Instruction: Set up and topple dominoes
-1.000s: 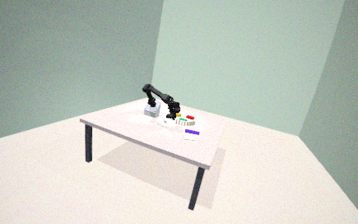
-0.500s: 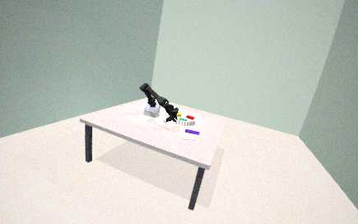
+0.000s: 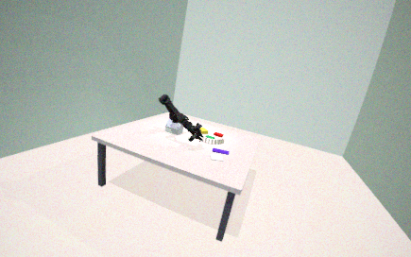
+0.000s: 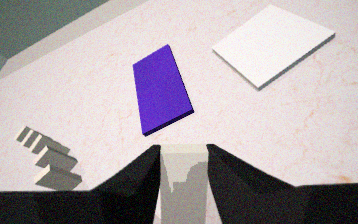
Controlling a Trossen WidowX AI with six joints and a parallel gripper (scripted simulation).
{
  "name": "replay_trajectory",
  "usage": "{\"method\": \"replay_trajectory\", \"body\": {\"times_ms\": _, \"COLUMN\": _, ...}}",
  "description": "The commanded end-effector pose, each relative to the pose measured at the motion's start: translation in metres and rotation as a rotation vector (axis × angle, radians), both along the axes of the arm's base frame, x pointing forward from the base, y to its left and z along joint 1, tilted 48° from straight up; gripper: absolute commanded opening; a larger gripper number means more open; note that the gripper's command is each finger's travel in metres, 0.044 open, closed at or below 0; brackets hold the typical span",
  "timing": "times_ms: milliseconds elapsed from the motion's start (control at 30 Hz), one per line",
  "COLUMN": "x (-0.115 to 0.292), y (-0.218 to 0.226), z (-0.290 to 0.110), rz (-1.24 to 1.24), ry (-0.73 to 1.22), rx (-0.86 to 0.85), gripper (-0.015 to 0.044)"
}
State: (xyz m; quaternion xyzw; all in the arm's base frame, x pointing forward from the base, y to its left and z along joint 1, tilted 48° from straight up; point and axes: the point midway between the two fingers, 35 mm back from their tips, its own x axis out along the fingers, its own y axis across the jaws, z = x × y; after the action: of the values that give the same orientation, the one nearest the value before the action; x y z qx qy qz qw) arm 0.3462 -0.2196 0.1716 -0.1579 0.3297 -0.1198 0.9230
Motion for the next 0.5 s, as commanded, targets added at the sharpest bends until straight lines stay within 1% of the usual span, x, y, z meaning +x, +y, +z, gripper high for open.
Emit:
{"method": "replay_trajectory", "body": {"times_ms": 0, "x": -0.006, "y": 0.0, "z": 0.001, "rz": 0.056, "ry": -0.066, "rx": -0.037, "gripper": 0.0107}}
{"method": "replay_trajectory", "body": {"times_ms": 467, "x": -0.029, "y": 0.006, "z": 0.02, "rz": 0.232, "ry": -0.276, "rx": -0.227, "gripper": 0.0107}}
